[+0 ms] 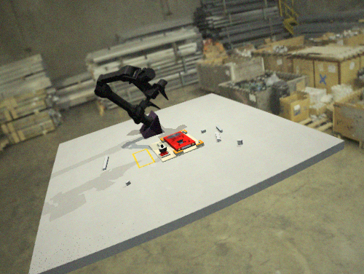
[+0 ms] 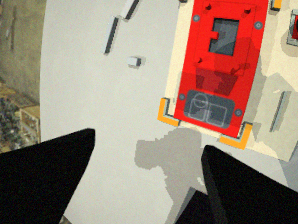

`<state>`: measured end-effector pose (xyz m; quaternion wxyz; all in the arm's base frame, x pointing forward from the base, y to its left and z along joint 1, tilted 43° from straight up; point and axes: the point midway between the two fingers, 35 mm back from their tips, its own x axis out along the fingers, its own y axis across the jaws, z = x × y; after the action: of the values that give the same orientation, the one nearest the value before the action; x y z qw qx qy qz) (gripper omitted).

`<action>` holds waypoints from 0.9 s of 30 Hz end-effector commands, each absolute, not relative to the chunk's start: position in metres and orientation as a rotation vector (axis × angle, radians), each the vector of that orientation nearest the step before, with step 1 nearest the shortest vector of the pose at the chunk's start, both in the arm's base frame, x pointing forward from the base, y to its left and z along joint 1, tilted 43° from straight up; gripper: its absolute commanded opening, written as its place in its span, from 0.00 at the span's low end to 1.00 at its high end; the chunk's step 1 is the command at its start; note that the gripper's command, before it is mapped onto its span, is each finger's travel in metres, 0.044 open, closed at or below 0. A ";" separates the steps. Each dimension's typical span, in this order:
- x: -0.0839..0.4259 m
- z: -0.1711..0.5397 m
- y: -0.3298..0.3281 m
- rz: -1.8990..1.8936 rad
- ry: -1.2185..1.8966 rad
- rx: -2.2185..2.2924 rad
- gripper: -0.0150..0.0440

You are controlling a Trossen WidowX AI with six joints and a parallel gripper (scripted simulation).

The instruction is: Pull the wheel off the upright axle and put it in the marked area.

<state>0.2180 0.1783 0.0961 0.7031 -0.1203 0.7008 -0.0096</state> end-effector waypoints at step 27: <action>0.367 0.064 0.055 -0.490 1.435 -0.654 0.76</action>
<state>0.3656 0.0649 0.0753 0.6841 -0.2864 0.6350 -0.2162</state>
